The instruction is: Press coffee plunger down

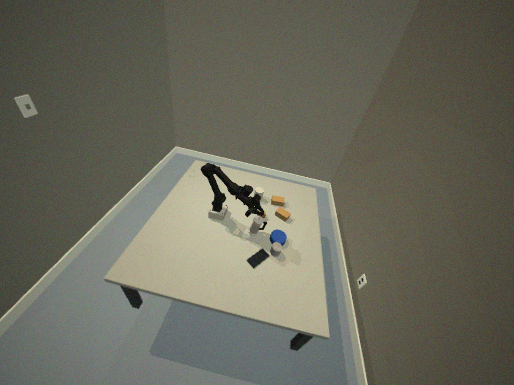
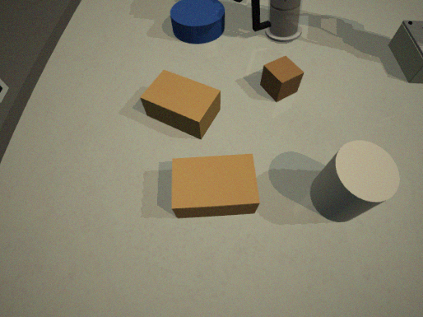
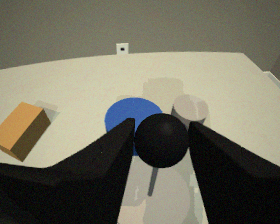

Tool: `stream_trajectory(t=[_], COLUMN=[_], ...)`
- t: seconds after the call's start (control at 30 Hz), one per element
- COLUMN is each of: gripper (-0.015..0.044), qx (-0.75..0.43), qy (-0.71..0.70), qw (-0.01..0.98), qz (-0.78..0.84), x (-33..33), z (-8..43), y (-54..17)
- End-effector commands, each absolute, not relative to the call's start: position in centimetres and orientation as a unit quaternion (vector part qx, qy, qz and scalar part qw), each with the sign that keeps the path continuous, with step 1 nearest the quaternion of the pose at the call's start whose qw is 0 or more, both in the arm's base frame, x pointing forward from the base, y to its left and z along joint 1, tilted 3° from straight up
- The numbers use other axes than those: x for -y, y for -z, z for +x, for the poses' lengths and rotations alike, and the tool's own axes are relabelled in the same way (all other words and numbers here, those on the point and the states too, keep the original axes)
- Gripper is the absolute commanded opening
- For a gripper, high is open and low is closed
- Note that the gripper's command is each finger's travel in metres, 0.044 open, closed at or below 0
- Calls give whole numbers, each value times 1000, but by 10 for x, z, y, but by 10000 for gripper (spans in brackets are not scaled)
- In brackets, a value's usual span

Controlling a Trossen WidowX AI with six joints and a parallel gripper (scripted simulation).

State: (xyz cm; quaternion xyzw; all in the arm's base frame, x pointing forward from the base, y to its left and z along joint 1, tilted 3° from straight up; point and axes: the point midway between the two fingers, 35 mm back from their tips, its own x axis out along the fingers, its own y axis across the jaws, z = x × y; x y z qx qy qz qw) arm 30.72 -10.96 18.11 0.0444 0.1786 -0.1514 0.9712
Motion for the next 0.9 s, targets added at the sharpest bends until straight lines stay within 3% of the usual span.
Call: stream_trajectory(t=[0.0,0.87], gripper=[123,123], qx=[-230,-229], qy=[151,151], qw=[960,960], qz=[59,59], x=[107,112], z=[302,321], y=[-139,-136])
